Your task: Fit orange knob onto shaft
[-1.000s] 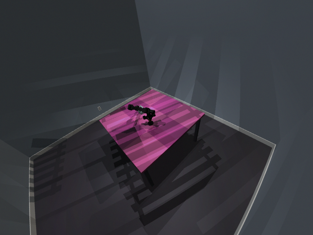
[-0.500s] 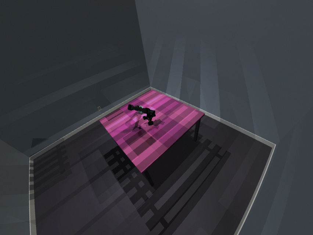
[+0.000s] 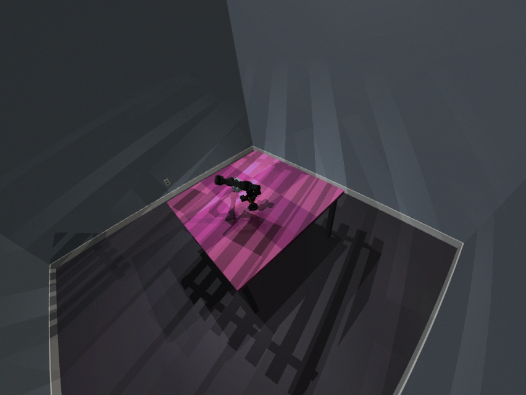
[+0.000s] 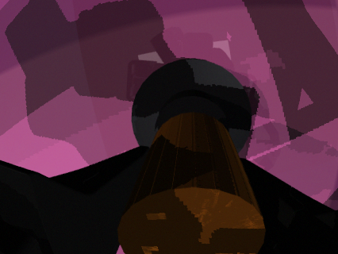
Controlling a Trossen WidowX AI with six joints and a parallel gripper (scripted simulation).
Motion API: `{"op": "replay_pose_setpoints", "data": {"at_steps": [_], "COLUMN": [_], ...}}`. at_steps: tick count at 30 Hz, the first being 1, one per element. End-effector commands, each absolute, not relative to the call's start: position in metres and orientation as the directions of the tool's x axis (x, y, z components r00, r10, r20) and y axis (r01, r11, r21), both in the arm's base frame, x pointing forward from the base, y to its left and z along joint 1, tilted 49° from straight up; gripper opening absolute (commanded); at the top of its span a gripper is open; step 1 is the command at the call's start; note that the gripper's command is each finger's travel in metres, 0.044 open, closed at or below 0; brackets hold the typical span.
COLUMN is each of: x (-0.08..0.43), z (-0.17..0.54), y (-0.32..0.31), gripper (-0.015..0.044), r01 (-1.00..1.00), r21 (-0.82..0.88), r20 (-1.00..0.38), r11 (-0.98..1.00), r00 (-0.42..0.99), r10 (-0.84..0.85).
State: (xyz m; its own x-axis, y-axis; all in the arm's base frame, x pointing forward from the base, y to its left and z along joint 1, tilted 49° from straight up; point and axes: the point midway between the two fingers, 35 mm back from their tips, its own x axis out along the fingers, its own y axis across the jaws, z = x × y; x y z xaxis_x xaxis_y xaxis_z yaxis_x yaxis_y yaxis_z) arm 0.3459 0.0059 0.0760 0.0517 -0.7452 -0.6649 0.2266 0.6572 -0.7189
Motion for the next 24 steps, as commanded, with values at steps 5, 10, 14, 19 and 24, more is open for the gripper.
{"op": "replay_pose_setpoints", "data": {"at_steps": [5, 10, 14, 19, 24], "x": [0.3467, 0.3472, 0.3471, 0.3469, 0.347], "z": [0.0751, 0.0743, 0.0738, 0.0739, 0.0754], "y": [0.0058, 0.0048, 0.0039, 0.0037, 0.0051], "gripper": [0.0, 0.0, 0.0, 0.0, 0.0], "r01": [0.14, 0.14, 0.14, 0.14, 0.14], "r21": [-0.734, -0.734, -0.734, -0.734, -0.734], "r20": [-0.665, -0.665, -0.665, -0.665, -0.665], "r11": [0.665, 0.665, 0.665, 0.665, 0.665], "r00": [0.055, 0.055, 0.055, 0.055, 0.055], "r10": [-0.745, -0.745, -0.745, -0.745, -0.745]}}
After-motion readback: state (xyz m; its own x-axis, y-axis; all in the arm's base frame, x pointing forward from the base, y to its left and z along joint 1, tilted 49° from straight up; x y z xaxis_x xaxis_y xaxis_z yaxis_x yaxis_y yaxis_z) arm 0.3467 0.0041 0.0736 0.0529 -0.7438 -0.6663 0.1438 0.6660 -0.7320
